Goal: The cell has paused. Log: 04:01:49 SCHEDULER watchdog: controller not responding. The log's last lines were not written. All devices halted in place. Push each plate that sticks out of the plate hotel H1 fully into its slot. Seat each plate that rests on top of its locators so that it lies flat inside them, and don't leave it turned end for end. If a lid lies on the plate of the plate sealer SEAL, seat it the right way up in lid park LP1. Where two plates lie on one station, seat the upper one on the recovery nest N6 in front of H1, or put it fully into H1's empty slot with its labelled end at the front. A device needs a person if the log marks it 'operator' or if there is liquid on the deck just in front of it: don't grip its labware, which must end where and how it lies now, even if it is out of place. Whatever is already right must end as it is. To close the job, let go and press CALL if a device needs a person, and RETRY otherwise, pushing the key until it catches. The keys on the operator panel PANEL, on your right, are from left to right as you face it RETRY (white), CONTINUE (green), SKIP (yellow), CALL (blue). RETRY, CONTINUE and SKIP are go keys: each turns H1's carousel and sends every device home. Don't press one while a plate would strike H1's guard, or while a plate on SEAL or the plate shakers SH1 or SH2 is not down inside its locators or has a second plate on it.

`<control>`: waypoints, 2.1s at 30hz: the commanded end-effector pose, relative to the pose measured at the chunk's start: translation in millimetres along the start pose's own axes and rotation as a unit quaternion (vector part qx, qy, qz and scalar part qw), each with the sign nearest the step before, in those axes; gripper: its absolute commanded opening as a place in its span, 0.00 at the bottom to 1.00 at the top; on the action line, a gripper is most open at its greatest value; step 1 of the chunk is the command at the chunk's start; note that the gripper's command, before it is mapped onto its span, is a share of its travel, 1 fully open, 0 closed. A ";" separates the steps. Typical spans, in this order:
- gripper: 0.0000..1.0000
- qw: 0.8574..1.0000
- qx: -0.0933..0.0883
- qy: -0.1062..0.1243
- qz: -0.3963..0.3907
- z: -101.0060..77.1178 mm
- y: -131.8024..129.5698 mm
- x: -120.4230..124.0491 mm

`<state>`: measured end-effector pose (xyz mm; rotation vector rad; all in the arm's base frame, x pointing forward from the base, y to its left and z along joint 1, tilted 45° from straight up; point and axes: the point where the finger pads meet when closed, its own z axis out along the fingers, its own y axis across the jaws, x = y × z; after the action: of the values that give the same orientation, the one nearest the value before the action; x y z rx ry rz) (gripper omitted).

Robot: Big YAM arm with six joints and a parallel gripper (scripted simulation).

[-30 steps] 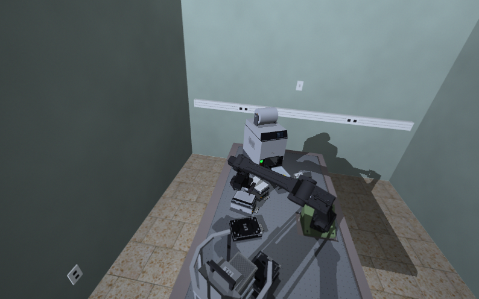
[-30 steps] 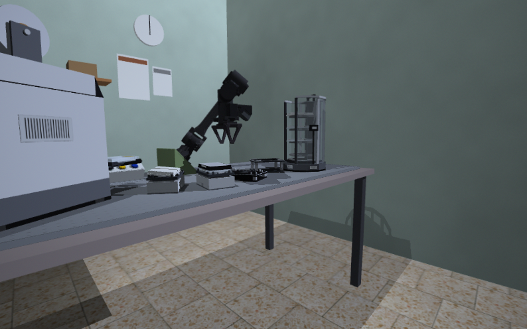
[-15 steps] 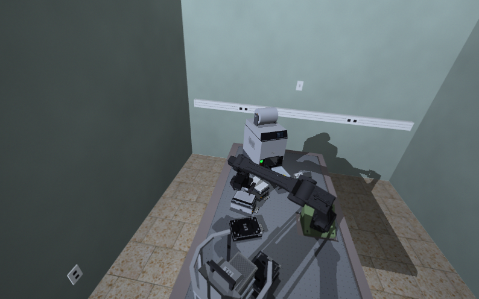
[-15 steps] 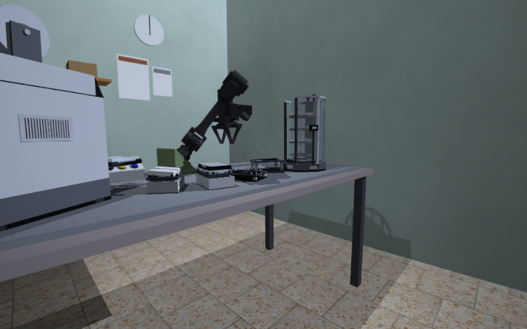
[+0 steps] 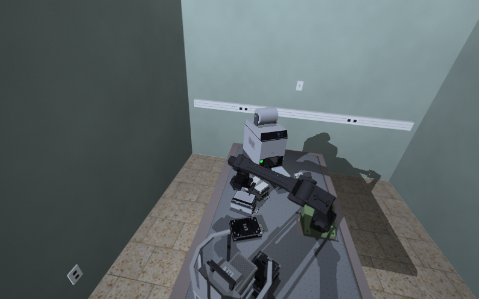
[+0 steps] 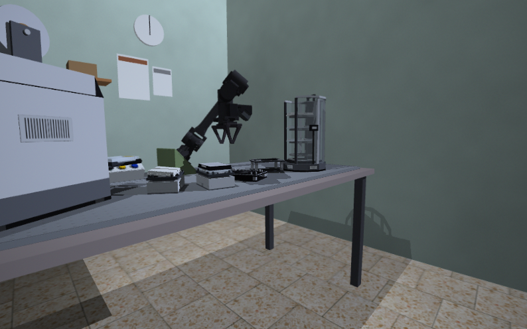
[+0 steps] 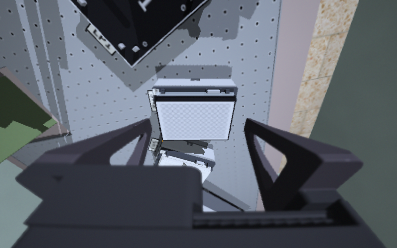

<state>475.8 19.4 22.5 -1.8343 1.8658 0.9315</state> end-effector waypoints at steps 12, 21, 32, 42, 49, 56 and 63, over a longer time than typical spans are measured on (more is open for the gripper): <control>1.00 1.000 0.008 0.002 -0.001 -28.2 -12.0 2.4; 1.00 1.000 0.015 0.005 -0.007 -53.8 -11.3 -3.1; 1.00 1.000 0.016 0.006 -0.008 -84.6 -10.1 -3.9; 1.00 1.000 0.008 0.006 -0.011 -90.6 -11.1 -7.4; 1.00 1.000 0.011 0.008 -0.015 -89.8 -13.0 -8.0; 1.00 1.000 0.011 0.008 -0.015 -89.9 -13.0 -8.0; 1.00 1.000 0.011 0.008 -0.015 -89.9 -13.0 -8.0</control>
<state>487.5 -25.7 74.1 -1.8347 1.8758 0.9636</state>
